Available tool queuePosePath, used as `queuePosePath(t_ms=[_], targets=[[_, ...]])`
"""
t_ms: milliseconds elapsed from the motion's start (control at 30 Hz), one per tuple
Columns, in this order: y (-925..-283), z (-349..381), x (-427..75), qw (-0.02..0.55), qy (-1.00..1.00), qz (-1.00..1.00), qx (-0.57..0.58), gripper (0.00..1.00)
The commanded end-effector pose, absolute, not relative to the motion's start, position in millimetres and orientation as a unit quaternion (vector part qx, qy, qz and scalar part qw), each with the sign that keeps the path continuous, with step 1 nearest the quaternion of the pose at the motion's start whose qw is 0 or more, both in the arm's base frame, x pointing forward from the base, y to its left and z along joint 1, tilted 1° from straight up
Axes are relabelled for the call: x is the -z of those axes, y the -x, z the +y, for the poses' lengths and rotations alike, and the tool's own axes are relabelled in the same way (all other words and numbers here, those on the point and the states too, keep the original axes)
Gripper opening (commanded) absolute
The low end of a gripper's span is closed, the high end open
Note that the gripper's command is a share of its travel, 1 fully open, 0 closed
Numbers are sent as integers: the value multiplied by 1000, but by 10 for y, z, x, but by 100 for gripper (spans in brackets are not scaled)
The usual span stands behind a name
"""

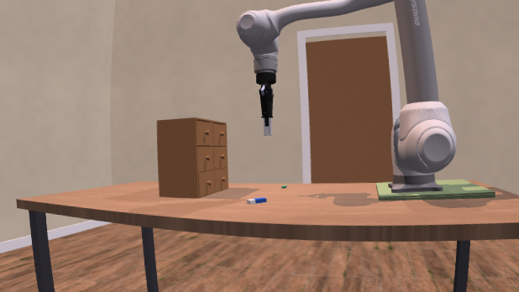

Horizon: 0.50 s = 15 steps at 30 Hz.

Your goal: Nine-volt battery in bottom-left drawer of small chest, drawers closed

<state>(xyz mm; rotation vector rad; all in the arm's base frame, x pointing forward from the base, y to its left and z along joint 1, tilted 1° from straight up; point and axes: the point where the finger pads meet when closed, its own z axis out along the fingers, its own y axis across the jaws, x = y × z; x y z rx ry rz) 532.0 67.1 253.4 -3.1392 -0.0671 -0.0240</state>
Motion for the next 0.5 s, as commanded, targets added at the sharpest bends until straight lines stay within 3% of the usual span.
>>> queuePosePath(t_ms=[0,67,100,467], targets=[[-5320,671,-2535,1,1000,-21,8,0],[-5320,671,-2535,1,1000,-21,8,0],[-5320,671,-2535,1,1000,-21,8,100],[-5320,671,-2535,1,1000,-21,8,100]])
